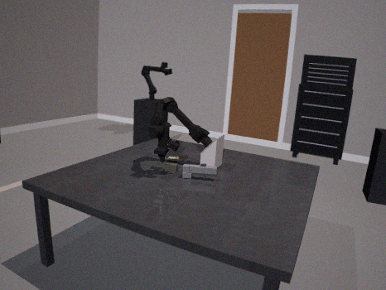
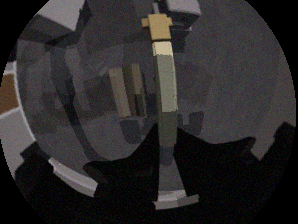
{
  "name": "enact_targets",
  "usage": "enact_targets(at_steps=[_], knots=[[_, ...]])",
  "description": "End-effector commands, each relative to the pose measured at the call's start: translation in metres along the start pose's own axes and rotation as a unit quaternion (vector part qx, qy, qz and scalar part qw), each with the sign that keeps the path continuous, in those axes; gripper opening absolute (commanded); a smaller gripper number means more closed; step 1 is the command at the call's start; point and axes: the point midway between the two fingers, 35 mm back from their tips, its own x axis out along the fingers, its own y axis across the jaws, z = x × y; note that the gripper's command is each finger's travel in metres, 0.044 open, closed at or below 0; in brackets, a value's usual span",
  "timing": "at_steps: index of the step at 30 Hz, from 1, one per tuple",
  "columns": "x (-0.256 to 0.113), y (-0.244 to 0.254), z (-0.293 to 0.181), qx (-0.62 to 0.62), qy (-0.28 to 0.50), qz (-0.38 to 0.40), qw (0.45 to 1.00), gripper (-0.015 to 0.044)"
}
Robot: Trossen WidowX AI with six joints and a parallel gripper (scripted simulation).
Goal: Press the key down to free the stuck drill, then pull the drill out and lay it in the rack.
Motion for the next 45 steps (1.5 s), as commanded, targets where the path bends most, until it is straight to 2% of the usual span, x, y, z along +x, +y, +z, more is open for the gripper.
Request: enact_targets(at_steps=[1, 19, 45], knots=[[0.0, 0.007, -0.001, -0.002, 0.0, 0.001, 1.0, 0.0], [0.002, 0.039, -0.008, -0.003, 0.0, 0.001, 1.0, 0.0], [0.034, 0.038, -0.008, -0.003, 0.001, 0.001, 1.0, 0.0]])
